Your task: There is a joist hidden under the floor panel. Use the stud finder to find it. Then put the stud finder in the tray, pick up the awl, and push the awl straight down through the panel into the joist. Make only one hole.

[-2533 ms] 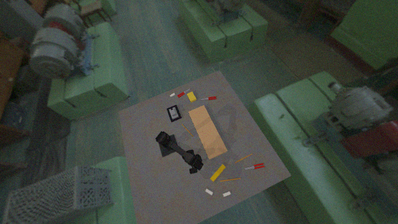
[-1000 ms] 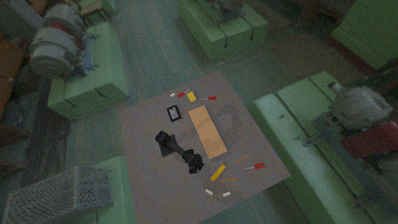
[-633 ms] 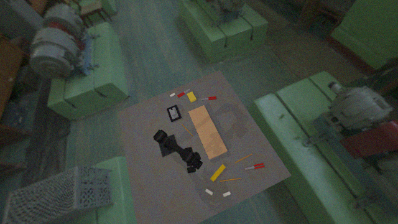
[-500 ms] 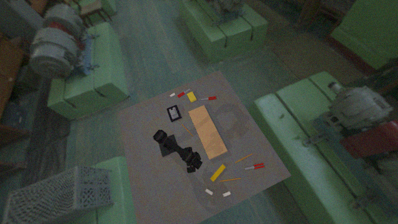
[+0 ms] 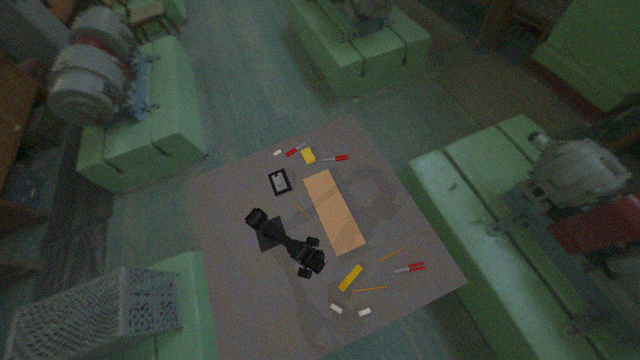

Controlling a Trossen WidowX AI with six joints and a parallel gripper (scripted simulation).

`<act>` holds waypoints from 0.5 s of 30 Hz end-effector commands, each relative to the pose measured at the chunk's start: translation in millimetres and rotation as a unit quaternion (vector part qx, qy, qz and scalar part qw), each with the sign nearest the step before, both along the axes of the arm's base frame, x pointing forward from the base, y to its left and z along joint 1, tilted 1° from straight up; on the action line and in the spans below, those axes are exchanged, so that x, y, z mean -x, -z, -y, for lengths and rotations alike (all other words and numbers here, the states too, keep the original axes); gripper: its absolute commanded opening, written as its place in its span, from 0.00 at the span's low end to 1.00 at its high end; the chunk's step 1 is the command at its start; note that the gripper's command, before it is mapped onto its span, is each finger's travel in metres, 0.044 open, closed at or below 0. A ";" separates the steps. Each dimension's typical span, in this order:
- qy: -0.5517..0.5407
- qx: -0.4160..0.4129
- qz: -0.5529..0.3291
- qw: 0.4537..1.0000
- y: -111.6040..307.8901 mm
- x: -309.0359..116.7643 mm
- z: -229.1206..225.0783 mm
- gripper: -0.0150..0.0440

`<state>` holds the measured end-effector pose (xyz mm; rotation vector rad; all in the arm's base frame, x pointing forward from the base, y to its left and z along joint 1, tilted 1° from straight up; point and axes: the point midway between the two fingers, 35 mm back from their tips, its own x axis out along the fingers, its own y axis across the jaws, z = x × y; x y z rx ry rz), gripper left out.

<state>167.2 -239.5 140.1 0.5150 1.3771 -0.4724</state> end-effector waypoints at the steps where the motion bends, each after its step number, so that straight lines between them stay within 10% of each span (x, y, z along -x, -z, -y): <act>1: 0.071 0.001 0.040 0.997 -4.4 -8.2 3.7 0.25; 15: 0.292 -0.047 0.158 0.942 -12.4 -33.8 16.5 0.25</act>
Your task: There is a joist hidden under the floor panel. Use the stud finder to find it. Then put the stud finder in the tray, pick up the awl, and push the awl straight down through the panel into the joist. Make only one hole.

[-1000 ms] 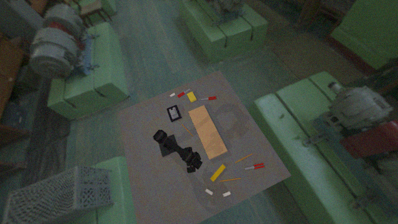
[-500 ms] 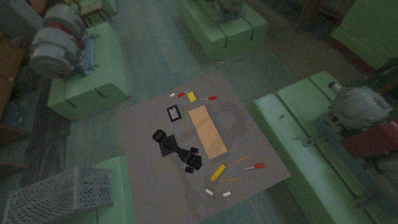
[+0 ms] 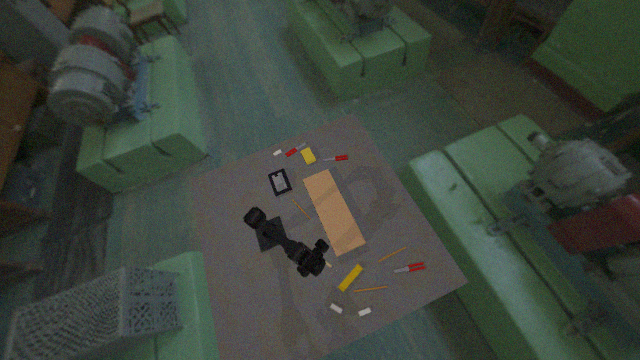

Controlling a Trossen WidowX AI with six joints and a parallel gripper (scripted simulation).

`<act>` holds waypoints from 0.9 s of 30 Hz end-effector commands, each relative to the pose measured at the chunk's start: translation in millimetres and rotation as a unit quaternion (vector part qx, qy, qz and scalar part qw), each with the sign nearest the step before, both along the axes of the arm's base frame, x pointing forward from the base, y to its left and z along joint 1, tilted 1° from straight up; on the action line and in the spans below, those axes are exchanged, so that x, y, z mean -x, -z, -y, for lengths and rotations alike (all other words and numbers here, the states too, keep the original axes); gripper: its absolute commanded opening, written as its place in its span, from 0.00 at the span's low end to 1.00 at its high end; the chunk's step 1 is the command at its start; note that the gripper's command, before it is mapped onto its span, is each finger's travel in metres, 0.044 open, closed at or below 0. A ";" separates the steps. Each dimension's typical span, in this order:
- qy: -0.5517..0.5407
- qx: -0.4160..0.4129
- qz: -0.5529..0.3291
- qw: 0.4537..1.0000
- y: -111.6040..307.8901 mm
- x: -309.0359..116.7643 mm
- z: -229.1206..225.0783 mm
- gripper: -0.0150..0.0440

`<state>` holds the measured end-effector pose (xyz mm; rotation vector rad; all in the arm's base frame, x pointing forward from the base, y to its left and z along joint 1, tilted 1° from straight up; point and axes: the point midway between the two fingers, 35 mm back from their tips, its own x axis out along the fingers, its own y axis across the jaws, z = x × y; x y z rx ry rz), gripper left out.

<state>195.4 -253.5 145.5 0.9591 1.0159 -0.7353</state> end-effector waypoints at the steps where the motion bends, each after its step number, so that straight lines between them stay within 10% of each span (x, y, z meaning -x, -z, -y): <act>1: 0.061 -0.013 0.043 0.997 -7.8 -7.3 3.3 0.25; 27: 0.364 -0.213 0.259 0.869 -42.3 -41.8 18.5 0.25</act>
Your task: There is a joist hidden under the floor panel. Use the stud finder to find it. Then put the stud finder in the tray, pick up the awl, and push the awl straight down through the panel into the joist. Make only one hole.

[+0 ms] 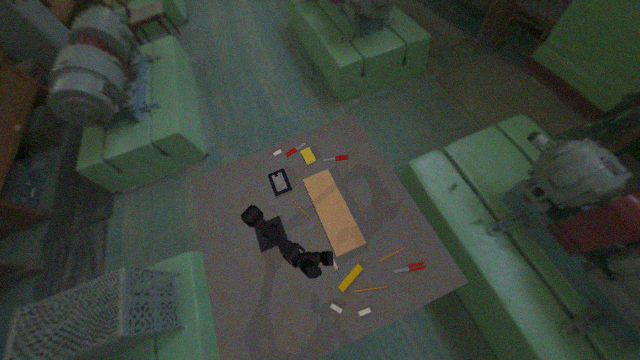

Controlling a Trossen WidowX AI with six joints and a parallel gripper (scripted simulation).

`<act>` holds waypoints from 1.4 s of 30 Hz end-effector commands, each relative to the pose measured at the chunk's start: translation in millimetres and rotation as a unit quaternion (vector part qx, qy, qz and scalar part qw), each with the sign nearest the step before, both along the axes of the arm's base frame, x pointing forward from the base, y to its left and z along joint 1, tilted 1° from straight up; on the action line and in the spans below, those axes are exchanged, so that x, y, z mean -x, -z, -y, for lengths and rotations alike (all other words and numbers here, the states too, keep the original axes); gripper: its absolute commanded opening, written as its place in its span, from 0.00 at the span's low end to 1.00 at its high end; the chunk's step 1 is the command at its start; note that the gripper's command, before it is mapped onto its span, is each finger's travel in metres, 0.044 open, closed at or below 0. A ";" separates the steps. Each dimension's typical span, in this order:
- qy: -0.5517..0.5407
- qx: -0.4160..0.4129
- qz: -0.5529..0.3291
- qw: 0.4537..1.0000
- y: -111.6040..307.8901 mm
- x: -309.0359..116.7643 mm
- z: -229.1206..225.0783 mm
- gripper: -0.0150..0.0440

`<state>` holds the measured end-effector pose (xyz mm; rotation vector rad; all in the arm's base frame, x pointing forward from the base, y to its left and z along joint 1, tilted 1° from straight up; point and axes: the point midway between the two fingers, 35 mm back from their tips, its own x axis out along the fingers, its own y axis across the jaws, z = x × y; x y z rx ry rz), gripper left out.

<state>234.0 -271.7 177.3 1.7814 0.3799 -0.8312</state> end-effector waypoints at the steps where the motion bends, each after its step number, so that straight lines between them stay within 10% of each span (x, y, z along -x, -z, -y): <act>1: 0.036 -0.032 0.044 0.998 -12.2 -4.1 0.6 0.25; 42: 0.202 -0.499 0.282 0.794 -83.6 -15.2 -17.5 0.25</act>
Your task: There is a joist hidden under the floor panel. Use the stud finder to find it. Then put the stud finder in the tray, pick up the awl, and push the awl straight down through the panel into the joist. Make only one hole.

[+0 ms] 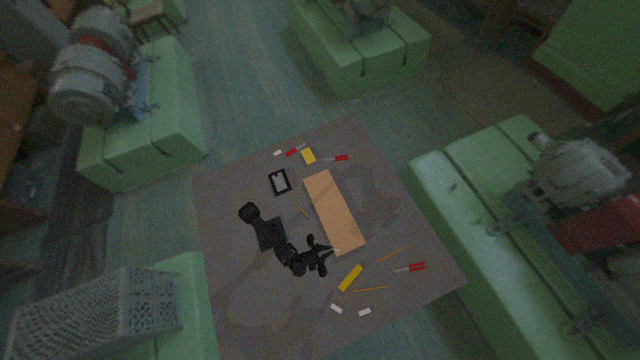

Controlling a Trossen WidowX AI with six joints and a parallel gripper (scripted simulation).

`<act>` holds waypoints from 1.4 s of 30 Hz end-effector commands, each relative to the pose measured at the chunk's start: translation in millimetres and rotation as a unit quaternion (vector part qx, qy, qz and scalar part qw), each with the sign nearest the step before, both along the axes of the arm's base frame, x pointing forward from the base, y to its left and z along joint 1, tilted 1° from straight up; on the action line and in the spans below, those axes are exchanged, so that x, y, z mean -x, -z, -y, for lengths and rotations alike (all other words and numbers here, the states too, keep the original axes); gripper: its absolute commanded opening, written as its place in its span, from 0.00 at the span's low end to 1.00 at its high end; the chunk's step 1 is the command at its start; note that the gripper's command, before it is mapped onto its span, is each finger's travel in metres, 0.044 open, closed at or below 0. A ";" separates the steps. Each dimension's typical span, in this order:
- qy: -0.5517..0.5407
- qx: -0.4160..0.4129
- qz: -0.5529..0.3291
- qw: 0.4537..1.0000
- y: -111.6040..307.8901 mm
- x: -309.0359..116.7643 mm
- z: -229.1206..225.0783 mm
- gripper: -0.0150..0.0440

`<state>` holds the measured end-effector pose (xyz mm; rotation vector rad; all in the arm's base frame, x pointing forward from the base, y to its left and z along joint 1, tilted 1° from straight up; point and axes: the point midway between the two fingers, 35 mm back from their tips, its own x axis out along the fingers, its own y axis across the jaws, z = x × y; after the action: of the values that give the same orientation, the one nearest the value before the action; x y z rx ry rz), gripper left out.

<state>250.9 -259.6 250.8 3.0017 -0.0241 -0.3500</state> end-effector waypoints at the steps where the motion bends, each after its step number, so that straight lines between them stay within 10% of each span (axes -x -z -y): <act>1: -0.005 -0.042 0.024 0.999 -11.3 2.0 -6.3 0.25; 42: -0.267 -0.007 -0.106 0.958 16.7 -101.5 -198.7 0.25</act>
<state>348.6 -77.2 230.9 2.8459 0.7347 -0.5942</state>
